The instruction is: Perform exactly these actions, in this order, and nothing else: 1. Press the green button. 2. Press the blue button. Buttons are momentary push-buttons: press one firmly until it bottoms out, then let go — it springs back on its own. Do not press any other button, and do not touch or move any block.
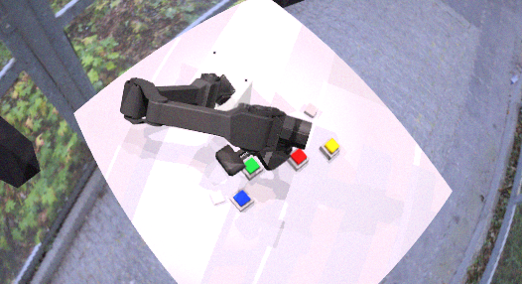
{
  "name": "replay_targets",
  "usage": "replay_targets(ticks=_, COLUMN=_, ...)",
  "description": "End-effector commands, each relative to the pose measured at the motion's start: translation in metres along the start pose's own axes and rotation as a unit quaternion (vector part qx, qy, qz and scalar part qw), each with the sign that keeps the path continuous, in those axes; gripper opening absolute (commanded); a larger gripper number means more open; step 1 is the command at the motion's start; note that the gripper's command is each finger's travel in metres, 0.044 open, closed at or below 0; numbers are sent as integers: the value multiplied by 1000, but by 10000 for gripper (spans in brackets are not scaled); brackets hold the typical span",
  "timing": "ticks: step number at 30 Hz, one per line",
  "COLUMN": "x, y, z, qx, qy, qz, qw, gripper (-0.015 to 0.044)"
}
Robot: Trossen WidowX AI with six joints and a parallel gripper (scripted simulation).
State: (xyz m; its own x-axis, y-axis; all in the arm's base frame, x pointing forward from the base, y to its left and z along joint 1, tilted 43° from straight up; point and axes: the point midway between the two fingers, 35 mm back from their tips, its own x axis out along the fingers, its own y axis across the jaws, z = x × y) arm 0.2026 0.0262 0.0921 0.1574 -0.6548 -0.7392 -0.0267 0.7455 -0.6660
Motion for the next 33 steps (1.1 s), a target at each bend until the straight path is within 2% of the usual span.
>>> replay_targets(ticks=1, x=2, y=1, z=-7, qx=-20, qy=9, qz=-4, qw=1000, gripper=400)
replay_targets(ticks=4, x=2, y=1, z=-7, qx=-20, qy=9, qz=-4, qw=1000, gripper=400)
replay_targets(ticks=6, x=12, y=2, z=-6, qx=-20, qy=9, qz=-3, qw=1000, gripper=348)
replay_targets(ticks=10, x=61, y=0, z=-7, qx=-19, qy=8, qz=-4, qw=1000, gripper=242)
replay_targets(ticks=18, x=63, y=0, z=-8, qx=-19, qy=8, qz=-5, qw=1000, gripper=32)
replay_targets(ticks=19, x=63, y=0, z=-8, qx=-19, qy=8, qz=-5, qw=1000, gripper=20)
replay_targets(ticks=33, x=66, y=0, z=-8, qx=-19, qy=8, qz=-5, qw=1000, gripper=20)
